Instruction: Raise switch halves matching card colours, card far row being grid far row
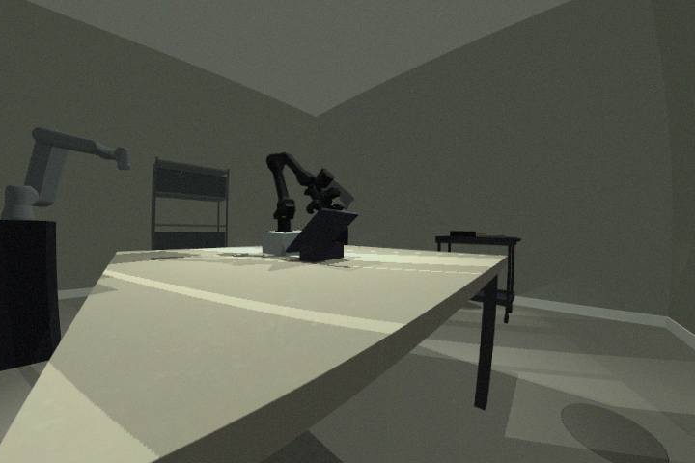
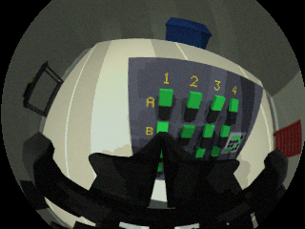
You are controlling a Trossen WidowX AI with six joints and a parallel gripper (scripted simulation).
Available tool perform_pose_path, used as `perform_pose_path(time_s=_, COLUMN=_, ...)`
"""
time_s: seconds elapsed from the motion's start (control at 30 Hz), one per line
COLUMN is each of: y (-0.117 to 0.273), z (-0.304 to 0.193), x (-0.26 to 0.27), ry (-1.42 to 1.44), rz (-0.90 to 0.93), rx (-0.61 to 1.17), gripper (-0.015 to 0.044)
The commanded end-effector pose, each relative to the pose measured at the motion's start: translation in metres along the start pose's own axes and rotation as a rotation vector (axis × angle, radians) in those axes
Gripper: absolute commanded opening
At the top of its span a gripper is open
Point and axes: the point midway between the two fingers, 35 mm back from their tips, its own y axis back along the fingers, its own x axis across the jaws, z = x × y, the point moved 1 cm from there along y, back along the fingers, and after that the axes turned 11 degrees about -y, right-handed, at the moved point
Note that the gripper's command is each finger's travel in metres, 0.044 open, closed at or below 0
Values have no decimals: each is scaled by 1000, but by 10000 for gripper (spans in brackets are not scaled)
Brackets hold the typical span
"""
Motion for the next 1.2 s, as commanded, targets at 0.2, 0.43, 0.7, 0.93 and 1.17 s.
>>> perform_pose_path(time_s=0.2, y=58, z=-1, x=0, ry=3, rz=9, rx=-33, gripper=0)
perform_pose_path(time_s=0.43, y=58, z=5, x=-32, ry=5, rz=6, rx=-34, gripper=0)
perform_pose_path(time_s=0.7, y=23, z=7, x=-31, ry=5, rz=1, rx=-10, gripper=0)
perform_pose_path(time_s=0.93, y=13, z=8, x=-31, ry=5, rz=1, rx=-11, gripper=0)
perform_pose_path(time_s=1.17, y=6, z=8, x=-31, ry=5, rz=2, rx=-11, gripper=0)
